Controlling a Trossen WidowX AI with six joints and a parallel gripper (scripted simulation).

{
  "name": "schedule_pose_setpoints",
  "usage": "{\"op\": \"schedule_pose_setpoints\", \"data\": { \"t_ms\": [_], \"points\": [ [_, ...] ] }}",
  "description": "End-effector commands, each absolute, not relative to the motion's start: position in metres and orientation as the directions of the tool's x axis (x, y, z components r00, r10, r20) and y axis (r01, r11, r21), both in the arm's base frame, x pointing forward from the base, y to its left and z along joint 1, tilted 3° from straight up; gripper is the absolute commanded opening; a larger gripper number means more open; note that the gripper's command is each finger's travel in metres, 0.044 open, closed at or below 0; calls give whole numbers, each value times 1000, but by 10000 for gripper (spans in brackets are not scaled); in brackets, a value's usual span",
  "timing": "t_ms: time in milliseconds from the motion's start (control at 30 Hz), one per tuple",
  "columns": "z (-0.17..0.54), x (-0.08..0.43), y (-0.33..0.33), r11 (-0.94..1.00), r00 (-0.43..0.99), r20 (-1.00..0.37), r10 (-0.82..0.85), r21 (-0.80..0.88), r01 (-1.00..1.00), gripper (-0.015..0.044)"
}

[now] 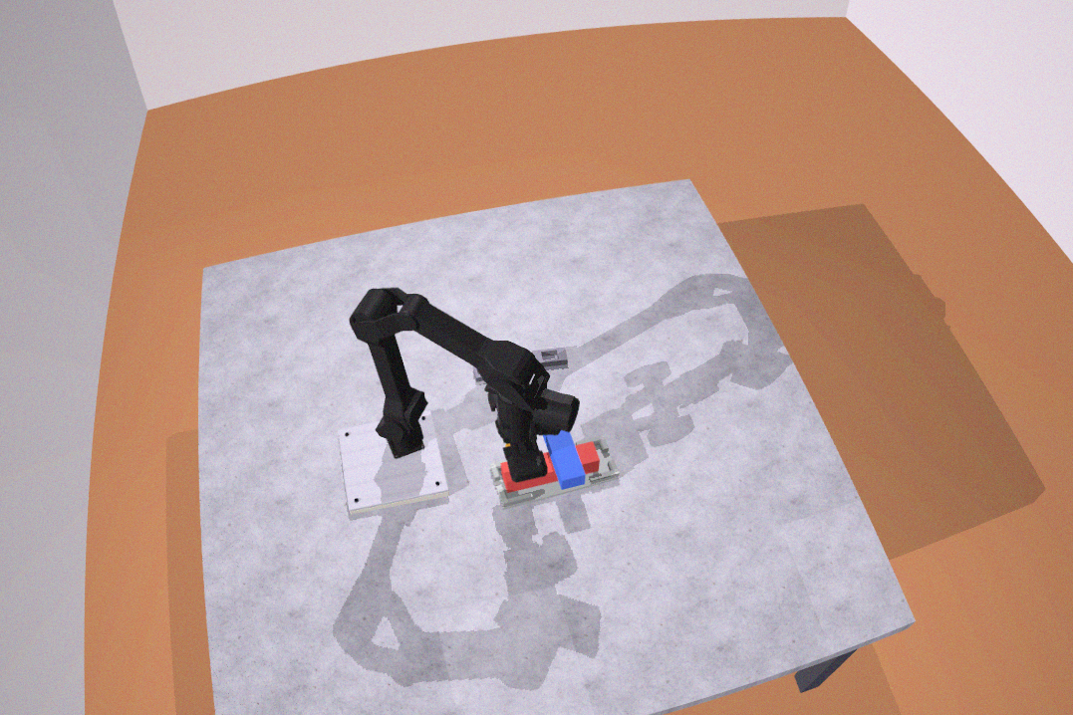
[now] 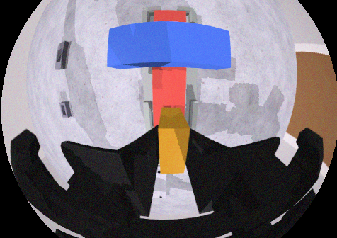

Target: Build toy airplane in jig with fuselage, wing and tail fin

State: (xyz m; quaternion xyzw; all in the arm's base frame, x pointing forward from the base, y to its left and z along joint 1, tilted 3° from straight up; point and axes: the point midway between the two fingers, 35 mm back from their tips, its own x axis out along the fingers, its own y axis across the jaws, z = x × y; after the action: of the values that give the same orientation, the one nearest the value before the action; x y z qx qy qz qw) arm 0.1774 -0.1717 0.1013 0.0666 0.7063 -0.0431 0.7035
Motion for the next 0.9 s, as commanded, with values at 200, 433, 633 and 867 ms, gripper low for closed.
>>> {"op": "schedule_pose_setpoints", "data": {
  "t_ms": [200, 433, 633, 867],
  "points": [
    [85, 177, -172, 988, -4, -1000, 29, 28, 149, 67],
    [74, 176, -171, 988, -4, -1000, 29, 28, 149, 67],
    [74, 177, -170, 988, -2, -999, 34, 34, 153, 79],
    [74, 177, -170, 988, -2, -999, 34, 34, 153, 0]
  ]
}}
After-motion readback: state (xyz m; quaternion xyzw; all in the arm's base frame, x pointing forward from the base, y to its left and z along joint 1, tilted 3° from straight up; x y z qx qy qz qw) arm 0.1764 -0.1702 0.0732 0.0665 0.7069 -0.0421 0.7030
